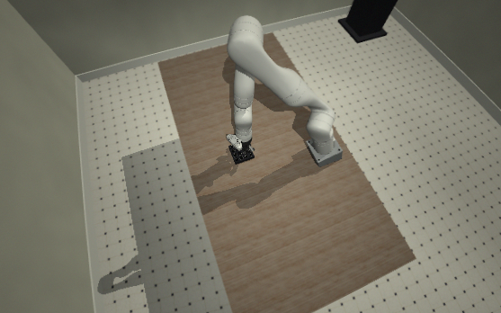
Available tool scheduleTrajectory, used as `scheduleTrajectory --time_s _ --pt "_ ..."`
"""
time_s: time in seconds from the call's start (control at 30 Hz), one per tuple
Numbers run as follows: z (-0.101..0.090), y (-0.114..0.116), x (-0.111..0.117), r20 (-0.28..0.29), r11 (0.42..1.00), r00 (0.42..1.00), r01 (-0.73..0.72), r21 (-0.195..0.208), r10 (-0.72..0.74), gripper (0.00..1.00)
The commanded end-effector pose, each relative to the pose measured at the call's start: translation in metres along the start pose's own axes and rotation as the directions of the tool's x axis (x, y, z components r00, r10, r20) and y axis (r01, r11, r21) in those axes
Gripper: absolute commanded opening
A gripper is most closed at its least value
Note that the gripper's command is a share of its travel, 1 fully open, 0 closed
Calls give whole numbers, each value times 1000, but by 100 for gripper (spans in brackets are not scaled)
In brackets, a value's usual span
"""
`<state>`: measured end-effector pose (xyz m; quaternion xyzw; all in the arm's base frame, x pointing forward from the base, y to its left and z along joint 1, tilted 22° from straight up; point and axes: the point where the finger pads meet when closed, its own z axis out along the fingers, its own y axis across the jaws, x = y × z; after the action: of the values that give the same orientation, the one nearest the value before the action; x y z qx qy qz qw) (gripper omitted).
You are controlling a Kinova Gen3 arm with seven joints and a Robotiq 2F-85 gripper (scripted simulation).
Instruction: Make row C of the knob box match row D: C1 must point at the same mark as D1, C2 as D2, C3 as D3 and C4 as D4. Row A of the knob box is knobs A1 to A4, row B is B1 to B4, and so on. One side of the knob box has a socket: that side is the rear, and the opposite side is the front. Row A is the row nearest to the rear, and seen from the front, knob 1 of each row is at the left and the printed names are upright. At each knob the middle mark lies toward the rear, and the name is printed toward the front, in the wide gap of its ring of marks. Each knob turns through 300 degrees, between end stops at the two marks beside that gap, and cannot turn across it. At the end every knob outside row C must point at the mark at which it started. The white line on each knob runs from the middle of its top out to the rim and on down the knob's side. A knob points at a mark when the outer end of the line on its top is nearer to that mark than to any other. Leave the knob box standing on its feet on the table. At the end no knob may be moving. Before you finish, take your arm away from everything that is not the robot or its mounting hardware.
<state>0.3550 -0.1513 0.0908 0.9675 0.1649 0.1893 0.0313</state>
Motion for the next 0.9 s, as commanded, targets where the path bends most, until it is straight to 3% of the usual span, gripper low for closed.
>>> scheduleTrajectory --time_s 0.0,0.87 --pt "2 0 0 -2 1000 1000 0 -2 0 19" --pt "13 1 0 -3 1000 1000 0 -3 0 19"
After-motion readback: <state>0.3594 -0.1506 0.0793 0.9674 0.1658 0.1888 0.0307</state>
